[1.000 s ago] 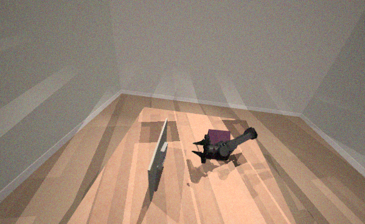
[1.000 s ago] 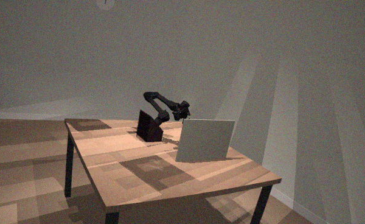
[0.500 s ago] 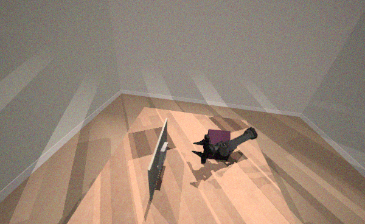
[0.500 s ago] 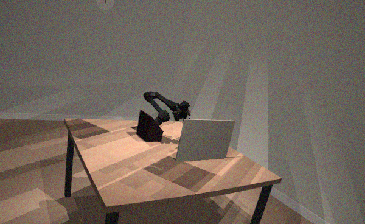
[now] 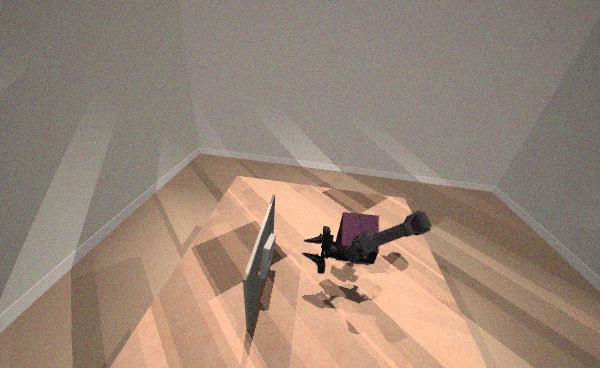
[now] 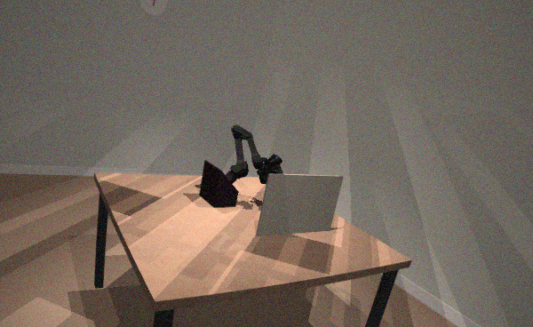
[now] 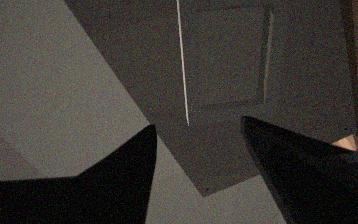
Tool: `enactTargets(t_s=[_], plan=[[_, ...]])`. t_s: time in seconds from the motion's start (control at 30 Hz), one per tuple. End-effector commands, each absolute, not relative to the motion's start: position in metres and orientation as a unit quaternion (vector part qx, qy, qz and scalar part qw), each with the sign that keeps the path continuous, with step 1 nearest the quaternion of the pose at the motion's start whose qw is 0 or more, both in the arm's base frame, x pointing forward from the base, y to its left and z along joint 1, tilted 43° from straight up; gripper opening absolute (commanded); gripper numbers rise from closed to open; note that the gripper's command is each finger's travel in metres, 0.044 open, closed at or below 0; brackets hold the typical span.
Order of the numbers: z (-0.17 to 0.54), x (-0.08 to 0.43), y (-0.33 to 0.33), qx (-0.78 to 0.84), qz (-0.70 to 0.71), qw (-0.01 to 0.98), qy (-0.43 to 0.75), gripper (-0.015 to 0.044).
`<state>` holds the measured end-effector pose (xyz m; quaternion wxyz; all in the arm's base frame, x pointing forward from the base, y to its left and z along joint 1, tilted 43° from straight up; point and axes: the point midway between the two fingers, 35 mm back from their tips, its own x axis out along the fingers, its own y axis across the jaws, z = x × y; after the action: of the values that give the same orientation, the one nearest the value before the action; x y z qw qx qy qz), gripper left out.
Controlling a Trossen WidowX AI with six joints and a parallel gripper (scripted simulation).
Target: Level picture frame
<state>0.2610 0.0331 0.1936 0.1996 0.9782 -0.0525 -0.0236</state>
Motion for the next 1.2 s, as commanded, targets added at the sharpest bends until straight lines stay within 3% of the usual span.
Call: enactTargets(t_s=[0.0, 0.5, 0.9, 1.17], plan=[[0.182, 0.274, 0.037, 0.978, -0.025, 0.200, -0.053, 0.0260], [0.181, 0.279, 0.035, 0.978, -0.025, 0.201, -0.053, 0.0260], [0.178, 0.354, 0.026, 0.978, -0.023, 0.201, -0.053, 0.0260], [0.178, 0.355, 0.026, 0.978, -0.023, 0.201, -0.053, 0.0260]])
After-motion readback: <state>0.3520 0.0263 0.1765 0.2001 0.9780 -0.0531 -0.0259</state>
